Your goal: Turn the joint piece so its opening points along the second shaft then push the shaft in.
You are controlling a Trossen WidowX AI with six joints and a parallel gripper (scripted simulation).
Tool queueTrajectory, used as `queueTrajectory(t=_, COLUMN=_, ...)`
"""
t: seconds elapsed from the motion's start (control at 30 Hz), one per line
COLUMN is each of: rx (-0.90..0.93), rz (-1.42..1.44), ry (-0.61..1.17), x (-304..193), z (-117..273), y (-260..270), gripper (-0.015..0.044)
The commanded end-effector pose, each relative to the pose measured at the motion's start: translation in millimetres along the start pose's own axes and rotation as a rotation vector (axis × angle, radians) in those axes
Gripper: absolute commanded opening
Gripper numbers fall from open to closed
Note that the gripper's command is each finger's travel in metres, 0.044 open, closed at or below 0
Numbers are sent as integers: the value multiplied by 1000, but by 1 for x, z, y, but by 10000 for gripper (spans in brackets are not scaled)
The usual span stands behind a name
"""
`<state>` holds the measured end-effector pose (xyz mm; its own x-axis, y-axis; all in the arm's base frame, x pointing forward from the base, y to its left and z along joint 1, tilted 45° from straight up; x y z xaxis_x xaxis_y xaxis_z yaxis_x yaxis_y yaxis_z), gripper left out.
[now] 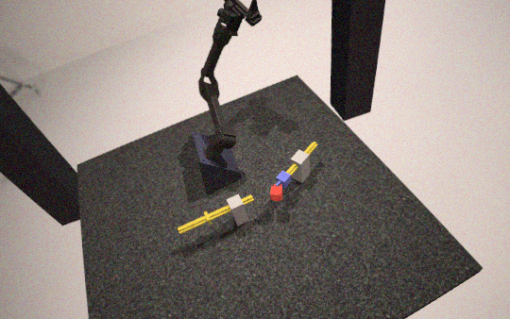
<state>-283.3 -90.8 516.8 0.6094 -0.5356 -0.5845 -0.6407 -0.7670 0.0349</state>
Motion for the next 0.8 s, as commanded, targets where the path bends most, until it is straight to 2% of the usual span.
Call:
queueTrajectory(t=0.0, rx=0, rz=0, ry=0, x=0, z=0, y=0, gripper=426)
queueTrajectory(t=0.13, rx=-26, rz=44, ry=-10, x=0, z=-7, y=-9, gripper=440)
queueTrajectory(t=0.77, rx=-392, rz=547, ry=-89, x=28, z=-91, y=-129, gripper=440)
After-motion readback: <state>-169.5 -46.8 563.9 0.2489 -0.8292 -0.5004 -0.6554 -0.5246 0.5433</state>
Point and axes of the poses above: the point midway between the two fingers, 35 mm back from their tips, its own z axis back along the fingers, its own y axis across the jaws, x = y × z, the point moved 7 cm from there along z, back along the fingers, and after that the axes turned 7 degrees about -z, right-handed, at the moved point
